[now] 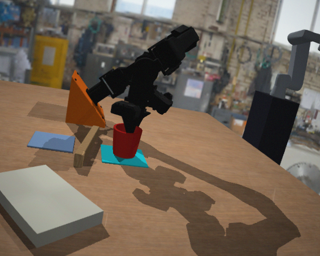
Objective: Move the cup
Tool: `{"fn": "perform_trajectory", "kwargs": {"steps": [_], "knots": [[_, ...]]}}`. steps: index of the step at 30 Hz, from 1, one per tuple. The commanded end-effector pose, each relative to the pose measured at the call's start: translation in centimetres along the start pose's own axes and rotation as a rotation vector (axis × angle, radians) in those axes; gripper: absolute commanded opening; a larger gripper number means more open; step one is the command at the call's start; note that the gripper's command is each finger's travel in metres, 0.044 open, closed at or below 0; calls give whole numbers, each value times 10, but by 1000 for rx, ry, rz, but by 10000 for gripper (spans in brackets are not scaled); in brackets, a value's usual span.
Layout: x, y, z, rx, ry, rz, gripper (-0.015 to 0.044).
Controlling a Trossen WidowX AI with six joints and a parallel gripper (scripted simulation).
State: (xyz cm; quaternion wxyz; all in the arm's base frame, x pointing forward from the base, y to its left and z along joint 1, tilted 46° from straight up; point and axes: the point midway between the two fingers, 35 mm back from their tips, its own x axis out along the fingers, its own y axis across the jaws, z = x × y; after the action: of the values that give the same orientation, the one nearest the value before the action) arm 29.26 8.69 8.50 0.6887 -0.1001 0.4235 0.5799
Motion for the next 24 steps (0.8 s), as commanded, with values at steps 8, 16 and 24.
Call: {"fn": "perform_trajectory", "kwargs": {"steps": [8, 16, 24], "knots": [[-2, 0, 0, -1, 0, 0, 128], [-13, -1, 0, 0, 0, -1, 128], [-24, -1, 0, 1, 0, -1, 128]]}}
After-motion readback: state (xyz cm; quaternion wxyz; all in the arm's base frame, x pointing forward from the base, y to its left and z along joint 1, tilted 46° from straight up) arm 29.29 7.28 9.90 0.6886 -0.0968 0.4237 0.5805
